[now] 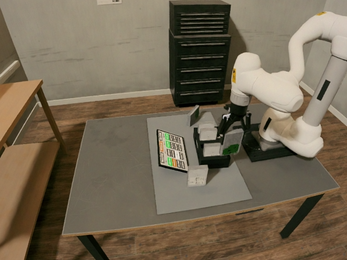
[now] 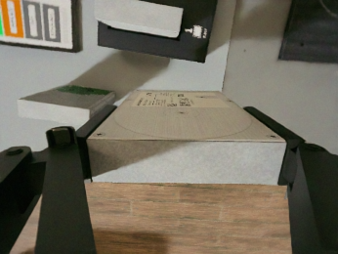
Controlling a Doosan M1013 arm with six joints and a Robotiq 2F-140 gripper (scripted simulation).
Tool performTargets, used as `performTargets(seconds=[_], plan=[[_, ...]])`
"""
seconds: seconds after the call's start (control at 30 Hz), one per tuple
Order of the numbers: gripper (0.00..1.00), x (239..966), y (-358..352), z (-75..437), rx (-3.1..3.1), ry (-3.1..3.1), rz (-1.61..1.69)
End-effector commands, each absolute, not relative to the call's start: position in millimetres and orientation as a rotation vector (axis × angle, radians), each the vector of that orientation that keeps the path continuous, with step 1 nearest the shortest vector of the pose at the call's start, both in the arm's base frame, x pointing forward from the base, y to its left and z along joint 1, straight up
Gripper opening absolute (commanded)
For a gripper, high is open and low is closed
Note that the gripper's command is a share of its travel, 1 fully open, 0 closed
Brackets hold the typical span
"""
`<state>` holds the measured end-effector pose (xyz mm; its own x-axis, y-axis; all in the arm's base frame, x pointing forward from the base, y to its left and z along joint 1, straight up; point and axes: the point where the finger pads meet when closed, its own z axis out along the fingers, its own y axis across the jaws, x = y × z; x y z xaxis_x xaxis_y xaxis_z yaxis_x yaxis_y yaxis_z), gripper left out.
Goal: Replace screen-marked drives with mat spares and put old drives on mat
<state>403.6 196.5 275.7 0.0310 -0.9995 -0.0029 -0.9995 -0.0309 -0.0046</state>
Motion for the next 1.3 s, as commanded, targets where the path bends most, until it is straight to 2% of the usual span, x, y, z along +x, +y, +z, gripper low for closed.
performTargets(seconds=[0.0,1.27], plan=[[0.1,405,194,276,-2.308,2.122,0.0],[0.1,417,165,276,-2.805,1.4,-0.003]])
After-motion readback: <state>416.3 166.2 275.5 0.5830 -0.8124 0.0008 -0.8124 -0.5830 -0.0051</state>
